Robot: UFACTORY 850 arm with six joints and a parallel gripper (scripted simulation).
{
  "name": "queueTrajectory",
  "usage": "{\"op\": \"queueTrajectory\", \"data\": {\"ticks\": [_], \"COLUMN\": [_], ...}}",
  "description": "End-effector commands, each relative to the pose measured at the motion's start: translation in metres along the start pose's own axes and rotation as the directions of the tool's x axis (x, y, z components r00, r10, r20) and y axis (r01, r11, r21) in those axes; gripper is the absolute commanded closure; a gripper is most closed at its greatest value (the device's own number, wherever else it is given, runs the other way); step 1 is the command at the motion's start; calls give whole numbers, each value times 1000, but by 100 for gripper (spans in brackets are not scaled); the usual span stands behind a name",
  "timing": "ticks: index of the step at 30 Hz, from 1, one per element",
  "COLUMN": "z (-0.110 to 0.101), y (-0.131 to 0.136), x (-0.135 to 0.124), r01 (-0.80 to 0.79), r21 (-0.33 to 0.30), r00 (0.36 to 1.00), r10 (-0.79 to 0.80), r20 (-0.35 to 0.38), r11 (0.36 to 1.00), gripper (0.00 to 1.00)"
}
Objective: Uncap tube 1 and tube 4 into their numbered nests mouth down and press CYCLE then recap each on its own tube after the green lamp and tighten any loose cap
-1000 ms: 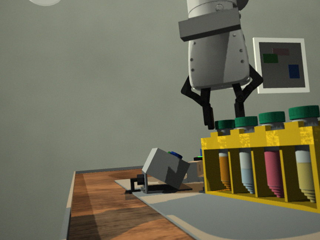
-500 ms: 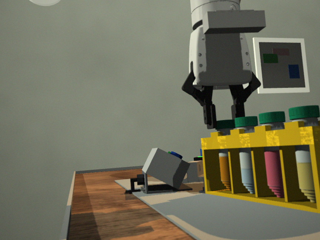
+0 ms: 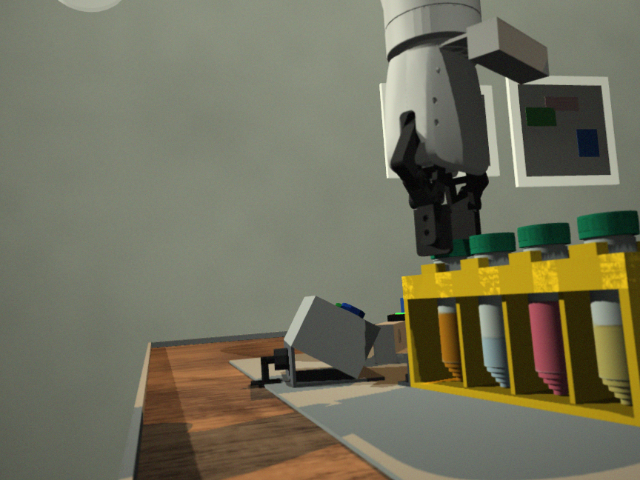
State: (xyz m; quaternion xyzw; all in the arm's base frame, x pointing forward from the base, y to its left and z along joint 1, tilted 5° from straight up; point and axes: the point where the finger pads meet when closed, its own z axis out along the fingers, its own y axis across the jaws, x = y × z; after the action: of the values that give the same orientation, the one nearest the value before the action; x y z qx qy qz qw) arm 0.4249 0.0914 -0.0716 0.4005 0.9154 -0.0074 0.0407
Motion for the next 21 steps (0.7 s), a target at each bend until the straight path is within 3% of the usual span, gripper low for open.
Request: {"op": "queueTrajectory", "data": {"ticks": [1, 4, 6, 13, 14, 21], "z": [0, 0, 0, 0, 0, 0], "y": [1, 1, 1, 1, 1, 1], "x": [-1, -1, -1, 0, 0, 0], "r01": [260, 260, 405, 405, 405, 405], "r21": [21, 21, 21, 21, 21, 21], "r00": [966, 966, 914, 914, 914, 914], "r10": [-260, -260, -405, -405, -405, -405], "r20": [1, 1, -3, -3, -3, -3], "r11": [965, 965, 914, 914, 914, 914], "gripper": [54, 54, 54, 54, 100, 100]}}
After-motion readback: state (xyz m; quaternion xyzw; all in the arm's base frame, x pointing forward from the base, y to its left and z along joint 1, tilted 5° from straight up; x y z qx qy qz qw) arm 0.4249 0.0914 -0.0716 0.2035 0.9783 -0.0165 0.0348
